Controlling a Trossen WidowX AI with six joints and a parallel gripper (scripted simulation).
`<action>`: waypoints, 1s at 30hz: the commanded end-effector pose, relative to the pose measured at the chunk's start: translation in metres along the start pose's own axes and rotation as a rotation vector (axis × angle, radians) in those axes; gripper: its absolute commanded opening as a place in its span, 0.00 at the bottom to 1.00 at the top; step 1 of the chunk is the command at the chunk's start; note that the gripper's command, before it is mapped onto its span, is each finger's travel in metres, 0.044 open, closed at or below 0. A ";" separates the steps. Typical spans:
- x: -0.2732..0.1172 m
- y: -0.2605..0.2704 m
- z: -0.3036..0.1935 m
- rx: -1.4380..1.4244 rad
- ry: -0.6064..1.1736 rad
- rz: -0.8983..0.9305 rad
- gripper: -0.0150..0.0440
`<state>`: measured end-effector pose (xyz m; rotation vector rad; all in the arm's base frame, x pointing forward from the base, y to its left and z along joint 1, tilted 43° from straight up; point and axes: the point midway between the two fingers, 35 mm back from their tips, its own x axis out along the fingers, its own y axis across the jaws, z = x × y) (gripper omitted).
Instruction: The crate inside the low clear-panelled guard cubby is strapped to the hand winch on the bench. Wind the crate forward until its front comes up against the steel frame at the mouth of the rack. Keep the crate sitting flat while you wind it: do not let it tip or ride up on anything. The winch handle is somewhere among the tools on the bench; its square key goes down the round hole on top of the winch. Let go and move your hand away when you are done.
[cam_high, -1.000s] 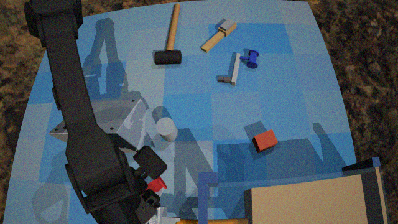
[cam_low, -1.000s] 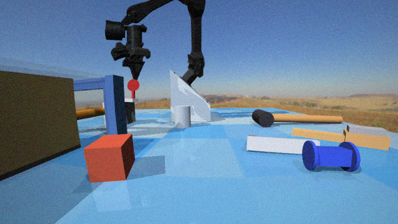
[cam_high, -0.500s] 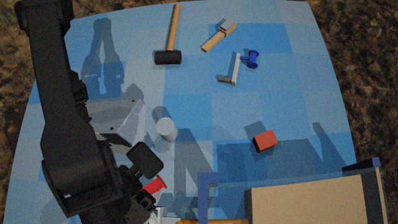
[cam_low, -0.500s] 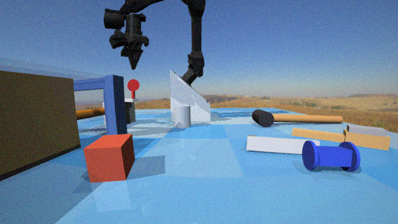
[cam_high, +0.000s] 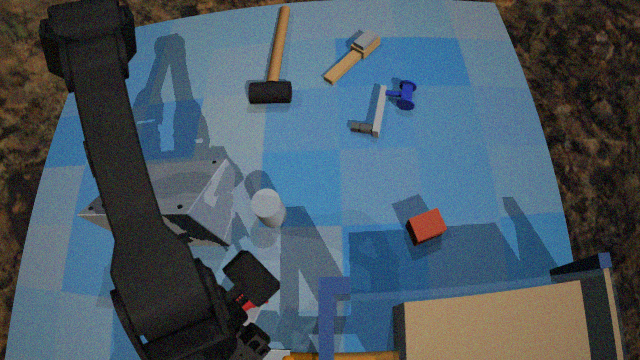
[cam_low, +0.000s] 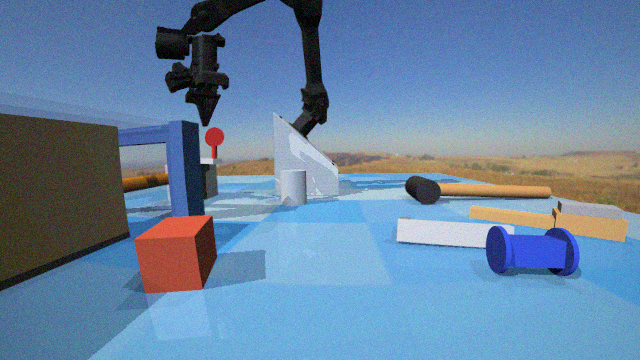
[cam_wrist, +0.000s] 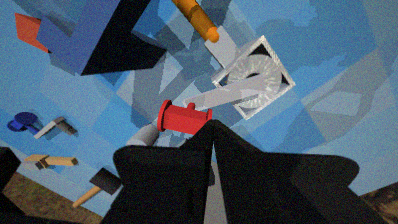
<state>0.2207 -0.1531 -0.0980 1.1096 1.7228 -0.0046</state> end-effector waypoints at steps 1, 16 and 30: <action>0.006 0.000 0.000 0.006 0.000 0.003 0.25; 0.008 0.003 -0.014 0.007 0.001 0.003 0.25; -0.005 0.005 -0.028 0.007 0.002 0.003 0.25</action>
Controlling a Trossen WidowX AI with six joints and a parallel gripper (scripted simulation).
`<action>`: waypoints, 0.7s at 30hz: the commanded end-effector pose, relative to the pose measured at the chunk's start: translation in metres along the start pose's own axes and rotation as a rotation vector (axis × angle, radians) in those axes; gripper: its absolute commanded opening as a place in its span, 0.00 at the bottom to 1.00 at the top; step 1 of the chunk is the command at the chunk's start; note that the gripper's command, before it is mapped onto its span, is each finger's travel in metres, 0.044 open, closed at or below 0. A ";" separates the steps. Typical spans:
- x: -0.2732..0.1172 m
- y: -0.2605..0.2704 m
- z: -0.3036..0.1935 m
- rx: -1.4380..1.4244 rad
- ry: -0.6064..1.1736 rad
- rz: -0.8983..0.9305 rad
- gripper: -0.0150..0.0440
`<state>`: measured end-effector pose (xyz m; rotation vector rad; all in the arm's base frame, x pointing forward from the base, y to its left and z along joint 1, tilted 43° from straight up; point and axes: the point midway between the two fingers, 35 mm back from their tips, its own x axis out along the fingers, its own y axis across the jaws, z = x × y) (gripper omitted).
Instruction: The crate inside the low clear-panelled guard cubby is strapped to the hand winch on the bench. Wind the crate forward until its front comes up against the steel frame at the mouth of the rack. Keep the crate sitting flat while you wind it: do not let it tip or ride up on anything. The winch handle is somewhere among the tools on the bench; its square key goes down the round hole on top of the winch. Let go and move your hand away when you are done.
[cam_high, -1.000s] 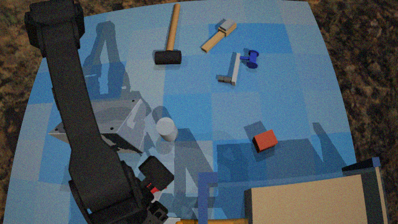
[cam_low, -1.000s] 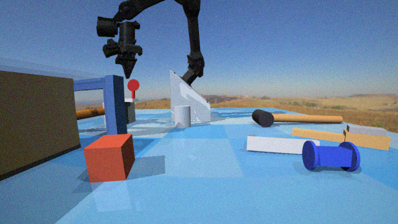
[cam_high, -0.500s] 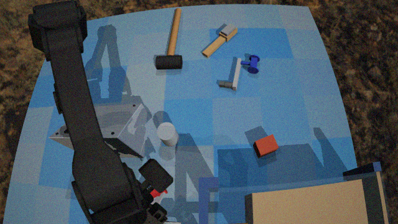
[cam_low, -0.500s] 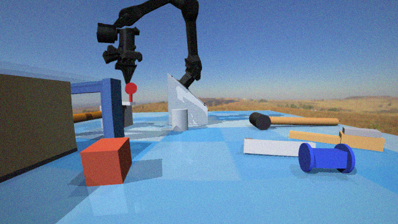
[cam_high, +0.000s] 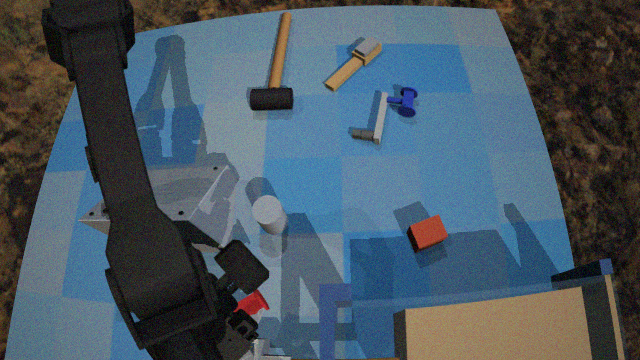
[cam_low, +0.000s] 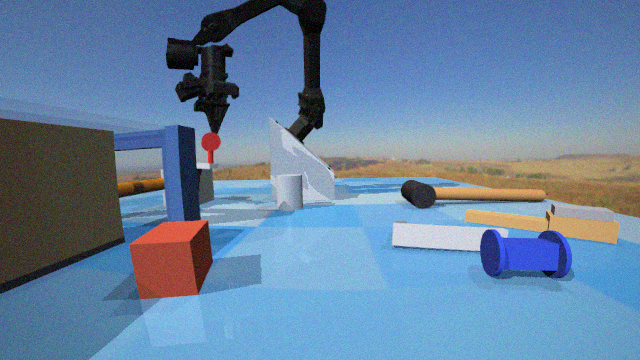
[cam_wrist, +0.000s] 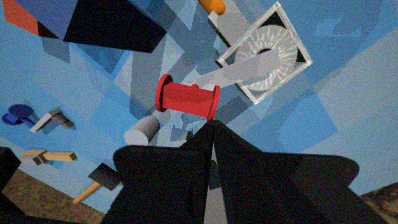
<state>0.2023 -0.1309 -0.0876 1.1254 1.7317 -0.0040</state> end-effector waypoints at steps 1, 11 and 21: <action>-0.020 0.000 0.002 -0.004 -0.010 -0.003 0.25; -0.046 0.000 0.003 0.003 -0.023 -0.002 0.30; -0.031 0.023 0.019 -0.003 -0.436 -0.002 0.74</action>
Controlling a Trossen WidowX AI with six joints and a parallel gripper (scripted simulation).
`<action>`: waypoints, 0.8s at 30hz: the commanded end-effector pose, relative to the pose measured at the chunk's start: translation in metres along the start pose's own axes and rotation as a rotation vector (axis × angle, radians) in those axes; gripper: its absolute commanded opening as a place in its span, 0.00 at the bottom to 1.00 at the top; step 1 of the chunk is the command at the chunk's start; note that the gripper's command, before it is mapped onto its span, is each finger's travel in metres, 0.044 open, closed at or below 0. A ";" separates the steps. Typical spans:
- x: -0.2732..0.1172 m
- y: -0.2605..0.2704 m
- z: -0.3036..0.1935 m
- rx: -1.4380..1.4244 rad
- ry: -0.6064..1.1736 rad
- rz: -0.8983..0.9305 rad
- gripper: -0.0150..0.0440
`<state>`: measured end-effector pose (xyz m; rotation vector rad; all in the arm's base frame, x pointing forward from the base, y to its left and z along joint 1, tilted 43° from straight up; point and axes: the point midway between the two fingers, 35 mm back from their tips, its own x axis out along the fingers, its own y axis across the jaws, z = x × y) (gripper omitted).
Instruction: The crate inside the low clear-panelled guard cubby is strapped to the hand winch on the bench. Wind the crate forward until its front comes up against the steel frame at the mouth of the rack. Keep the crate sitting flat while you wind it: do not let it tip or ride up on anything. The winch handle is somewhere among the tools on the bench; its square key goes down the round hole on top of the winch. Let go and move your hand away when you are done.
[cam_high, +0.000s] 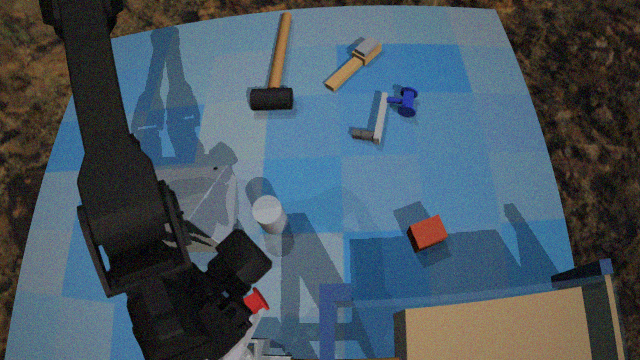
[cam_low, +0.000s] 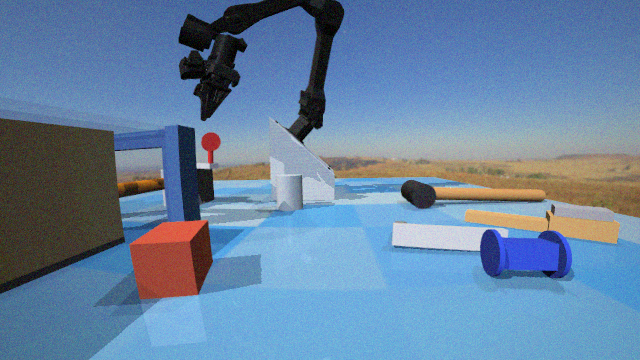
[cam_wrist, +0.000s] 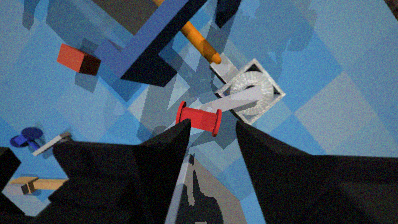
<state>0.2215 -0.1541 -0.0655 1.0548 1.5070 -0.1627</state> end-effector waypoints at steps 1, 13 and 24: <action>0.002 0.013 0.003 0.000 -0.177 0.023 0.79; 0.006 0.013 0.003 0.000 -0.177 0.022 1.00; 0.024 0.013 0.000 0.000 -0.177 0.022 1.00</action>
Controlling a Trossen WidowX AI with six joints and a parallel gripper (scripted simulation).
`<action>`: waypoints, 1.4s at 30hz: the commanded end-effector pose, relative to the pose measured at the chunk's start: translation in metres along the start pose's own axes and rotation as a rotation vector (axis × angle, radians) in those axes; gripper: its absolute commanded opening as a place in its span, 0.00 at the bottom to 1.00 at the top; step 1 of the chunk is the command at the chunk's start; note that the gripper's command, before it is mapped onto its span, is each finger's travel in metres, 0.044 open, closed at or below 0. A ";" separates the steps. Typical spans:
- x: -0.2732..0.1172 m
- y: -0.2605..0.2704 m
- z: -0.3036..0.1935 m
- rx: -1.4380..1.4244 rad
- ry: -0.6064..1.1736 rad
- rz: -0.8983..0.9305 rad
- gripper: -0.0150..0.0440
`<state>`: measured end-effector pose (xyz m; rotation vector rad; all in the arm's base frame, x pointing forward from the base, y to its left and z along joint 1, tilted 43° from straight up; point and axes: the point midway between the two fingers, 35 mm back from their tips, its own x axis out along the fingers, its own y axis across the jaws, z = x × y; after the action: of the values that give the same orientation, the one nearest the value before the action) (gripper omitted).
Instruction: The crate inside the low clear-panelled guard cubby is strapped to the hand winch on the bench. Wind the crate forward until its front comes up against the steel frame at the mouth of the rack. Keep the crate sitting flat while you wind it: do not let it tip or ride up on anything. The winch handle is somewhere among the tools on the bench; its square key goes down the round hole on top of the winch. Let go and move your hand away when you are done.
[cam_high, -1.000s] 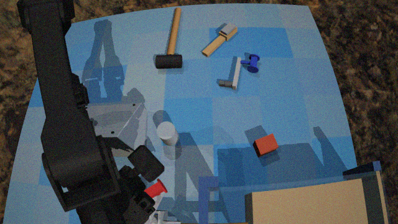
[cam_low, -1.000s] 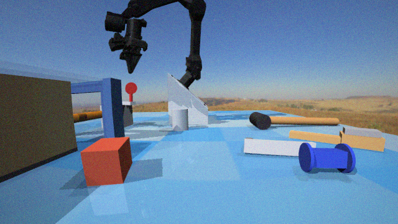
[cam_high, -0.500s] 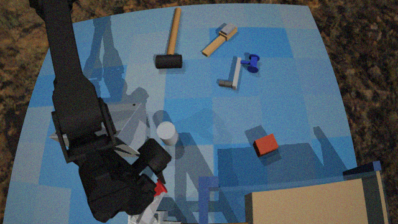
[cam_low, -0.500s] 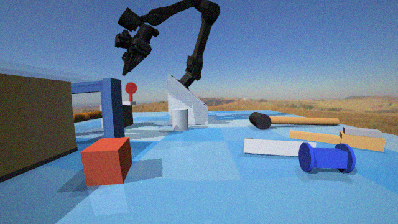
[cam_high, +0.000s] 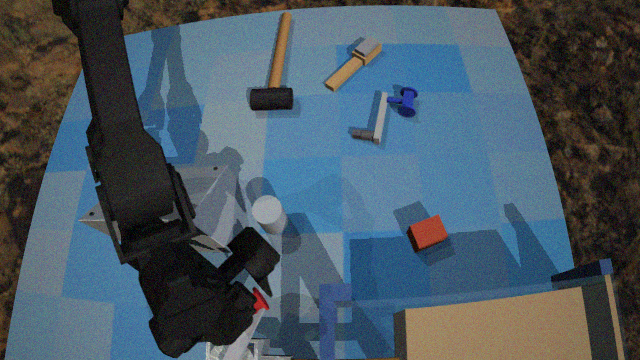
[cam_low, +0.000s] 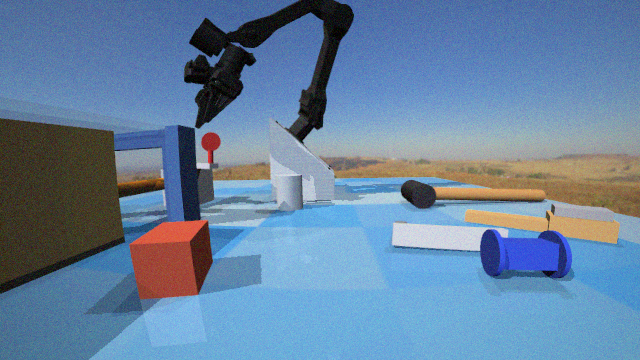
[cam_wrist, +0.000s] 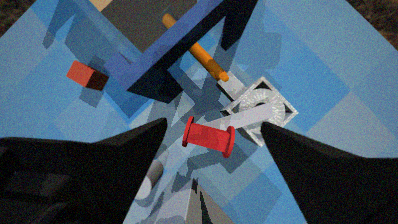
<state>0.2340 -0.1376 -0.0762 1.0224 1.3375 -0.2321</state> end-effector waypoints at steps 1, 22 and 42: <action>0.006 0.000 -0.002 0.006 -0.001 0.003 1.00; 0.039 0.003 -0.012 0.006 0.000 0.005 1.00; 0.052 0.005 -0.013 0.000 0.002 0.003 0.68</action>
<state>0.2435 -0.1045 -0.1179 1.0274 1.3359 -0.2266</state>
